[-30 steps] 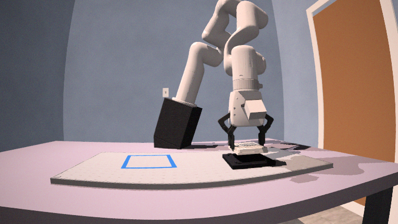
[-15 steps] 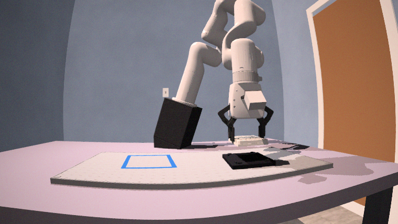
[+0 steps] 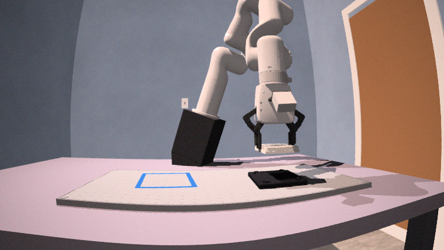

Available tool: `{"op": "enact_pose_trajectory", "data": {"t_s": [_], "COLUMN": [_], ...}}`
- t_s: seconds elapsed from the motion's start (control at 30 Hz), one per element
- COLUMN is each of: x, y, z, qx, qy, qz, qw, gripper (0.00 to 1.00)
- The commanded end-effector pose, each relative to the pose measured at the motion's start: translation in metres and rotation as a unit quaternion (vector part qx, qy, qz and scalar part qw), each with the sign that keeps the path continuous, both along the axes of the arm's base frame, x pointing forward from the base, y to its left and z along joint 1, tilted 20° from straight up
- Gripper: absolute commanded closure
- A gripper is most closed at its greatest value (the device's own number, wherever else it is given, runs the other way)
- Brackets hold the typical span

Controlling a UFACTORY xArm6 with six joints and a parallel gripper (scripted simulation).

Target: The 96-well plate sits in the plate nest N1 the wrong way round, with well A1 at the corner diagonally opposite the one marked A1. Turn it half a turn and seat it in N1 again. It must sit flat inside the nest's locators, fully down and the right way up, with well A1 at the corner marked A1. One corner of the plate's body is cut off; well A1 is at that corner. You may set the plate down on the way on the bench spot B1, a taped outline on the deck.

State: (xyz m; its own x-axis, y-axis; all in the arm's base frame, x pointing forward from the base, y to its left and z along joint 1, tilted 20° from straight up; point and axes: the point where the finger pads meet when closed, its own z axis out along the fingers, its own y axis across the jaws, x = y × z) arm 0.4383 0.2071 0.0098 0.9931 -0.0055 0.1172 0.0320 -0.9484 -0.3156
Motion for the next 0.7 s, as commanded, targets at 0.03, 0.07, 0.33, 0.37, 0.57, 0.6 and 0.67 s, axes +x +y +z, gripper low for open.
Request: {"op": "enact_pose_trajectory", "data": {"t_s": [0.03,0.07,0.33,0.37,0.57,0.6,0.67], "x": [0.0003,0.0001,-0.0004,-0.0004,-0.0004,-0.0004,-0.0004], "y": [-0.0021,-0.0026,-0.0042,-0.0042,-0.0042,-0.0042,-0.0042], "z": [0.0082,0.0098,0.0145,0.0146,0.0145,0.0146,0.0146], "qx": [0.0,0.0,0.0,0.0,0.0,0.0,0.0], "qy": [-0.001,-0.001,-0.001,-0.001,-0.001,-0.001,-0.001], "qz": [0.0,0.0,0.0,0.0,0.0,0.0,0.0], "qw": [1.0,1.0,1.0,1.0,1.0,1.0,1.0], "gripper": [1.0,1.0,1.0,1.0,1.0,1.0,1.0]}}
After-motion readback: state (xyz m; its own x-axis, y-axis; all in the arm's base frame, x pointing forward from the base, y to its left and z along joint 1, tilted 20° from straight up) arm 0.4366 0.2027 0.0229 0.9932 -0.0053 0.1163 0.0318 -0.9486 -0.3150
